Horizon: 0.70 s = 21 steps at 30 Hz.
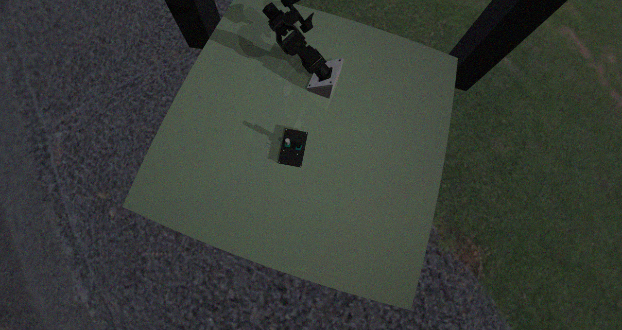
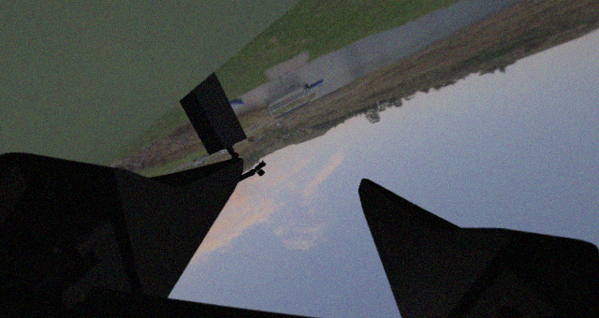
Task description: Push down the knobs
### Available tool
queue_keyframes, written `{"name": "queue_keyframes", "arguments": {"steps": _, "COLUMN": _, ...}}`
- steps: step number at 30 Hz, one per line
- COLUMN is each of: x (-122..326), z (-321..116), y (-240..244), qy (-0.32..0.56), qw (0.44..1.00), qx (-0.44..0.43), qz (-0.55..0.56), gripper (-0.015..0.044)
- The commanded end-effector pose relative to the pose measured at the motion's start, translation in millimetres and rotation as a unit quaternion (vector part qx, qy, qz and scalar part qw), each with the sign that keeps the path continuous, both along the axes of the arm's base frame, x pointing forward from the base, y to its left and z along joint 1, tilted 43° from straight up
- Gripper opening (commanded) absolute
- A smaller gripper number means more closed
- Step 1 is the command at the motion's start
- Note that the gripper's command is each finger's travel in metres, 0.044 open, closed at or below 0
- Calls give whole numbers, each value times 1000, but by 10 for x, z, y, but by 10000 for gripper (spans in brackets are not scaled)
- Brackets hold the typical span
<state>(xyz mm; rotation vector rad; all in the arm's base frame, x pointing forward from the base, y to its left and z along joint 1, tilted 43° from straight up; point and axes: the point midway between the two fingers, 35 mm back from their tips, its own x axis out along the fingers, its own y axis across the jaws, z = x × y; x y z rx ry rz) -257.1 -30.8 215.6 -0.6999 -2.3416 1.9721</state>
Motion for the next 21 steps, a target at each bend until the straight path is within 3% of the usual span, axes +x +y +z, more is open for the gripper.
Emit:
{"name": "queue_keyframes", "arguments": {"steps": 1, "x": 0, "z": 1, "y": -8, "qy": 0, "qw": 1000, "qx": -1, "qz": 1, "gripper": 374}}
{"name": "queue_keyframes", "arguments": {"steps": 15, "x": 195, "z": 136, "y": -1124, "qy": -3, "qw": 979, "qx": -144, "qz": 144, "gripper": 6}}
{"name": "queue_keyframes", "arguments": {"steps": 21, "x": 412, "z": 176, "y": -1562, "qy": -21, "qw": 960, "qx": -199, "qz": 196, "gripper": 0}}
